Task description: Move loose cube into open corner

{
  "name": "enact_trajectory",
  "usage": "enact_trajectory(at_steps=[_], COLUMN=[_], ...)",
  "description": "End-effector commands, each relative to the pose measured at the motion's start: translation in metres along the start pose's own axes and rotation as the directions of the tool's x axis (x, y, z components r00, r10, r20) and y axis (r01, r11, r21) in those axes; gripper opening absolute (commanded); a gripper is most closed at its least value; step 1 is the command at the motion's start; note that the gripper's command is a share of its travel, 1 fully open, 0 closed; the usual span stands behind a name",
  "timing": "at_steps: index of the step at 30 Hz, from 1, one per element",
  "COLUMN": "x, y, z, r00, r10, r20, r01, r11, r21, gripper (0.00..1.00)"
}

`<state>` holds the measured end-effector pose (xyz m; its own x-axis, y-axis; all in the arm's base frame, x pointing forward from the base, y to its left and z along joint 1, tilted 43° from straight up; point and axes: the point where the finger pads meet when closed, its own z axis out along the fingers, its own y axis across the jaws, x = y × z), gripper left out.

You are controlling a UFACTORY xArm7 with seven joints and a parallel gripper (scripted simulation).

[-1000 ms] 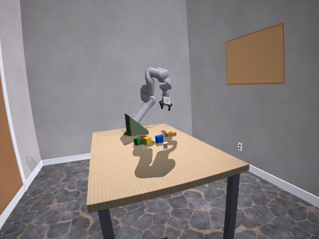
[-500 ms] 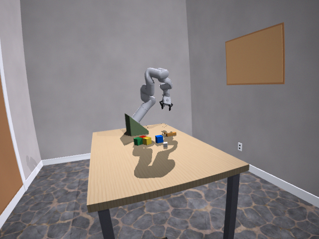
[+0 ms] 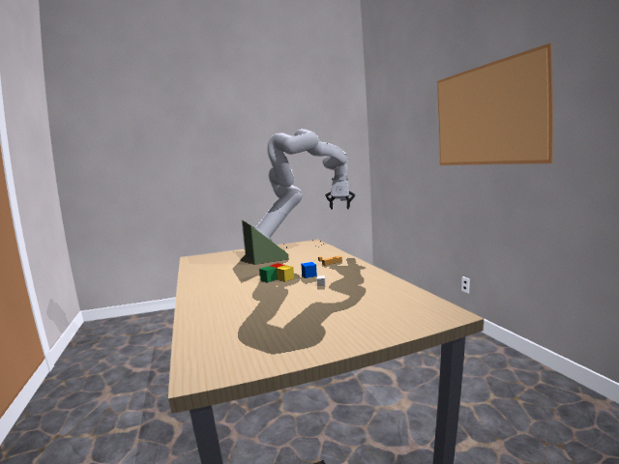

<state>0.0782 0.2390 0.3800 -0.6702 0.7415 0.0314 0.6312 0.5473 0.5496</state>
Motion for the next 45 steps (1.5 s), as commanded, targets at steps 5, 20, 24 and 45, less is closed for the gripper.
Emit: enact_trajectory(at_steps=[5,20,24,45], x=[-0.050,-0.112,-0.147,-0.218], y=[0.051,0.081,0.090,0.097], z=[0.009,0.025,0.036,0.065], r00=[0.943,0.797,0.690,0.426], r10=[0.327,0.599,0.719,0.902], r20=[-0.058,-0.084,-0.088,-0.075], r01=[-0.326,-0.594,-0.711,-0.886], r11=[0.945,0.801,0.695,0.433], r21=[0.029,0.075,0.104,0.166], gripper=[1.00,1.00,1.00,1.00])
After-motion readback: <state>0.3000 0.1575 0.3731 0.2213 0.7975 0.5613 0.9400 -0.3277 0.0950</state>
